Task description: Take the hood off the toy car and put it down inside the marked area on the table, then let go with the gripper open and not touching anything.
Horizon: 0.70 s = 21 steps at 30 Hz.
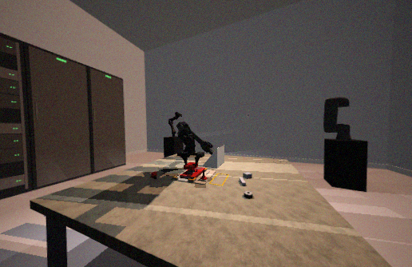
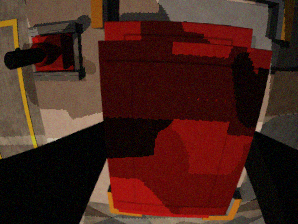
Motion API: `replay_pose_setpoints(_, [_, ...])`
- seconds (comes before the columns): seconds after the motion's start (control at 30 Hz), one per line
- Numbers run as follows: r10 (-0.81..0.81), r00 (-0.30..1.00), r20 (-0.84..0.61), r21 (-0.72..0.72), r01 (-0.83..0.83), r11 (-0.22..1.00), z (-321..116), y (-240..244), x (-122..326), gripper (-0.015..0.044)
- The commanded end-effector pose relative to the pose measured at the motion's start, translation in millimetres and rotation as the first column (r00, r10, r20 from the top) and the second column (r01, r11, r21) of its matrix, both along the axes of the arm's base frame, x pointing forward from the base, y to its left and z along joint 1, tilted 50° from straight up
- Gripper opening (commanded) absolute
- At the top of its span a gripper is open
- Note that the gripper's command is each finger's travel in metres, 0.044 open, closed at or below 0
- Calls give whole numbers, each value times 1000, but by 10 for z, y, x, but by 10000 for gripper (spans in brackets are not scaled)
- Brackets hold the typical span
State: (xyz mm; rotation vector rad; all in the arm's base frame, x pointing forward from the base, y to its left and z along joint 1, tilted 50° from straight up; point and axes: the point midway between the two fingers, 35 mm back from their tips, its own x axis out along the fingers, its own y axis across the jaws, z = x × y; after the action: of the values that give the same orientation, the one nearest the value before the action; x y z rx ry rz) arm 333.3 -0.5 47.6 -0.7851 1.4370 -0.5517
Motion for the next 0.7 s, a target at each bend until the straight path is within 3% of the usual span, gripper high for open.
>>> replay_pose_setpoints(0.0, [-1, 1000, 7, 8, 1, 1000, 96, 123, 5, 0])
replay_pose_setpoints(0.2, [-2, 1000, 6, 7, 2, 1000, 241, 285, -23, 0])
replay_pose_setpoints(0.67, [10, 1000, 5, 27, -10, 1000, -305, 779, -52, 0])
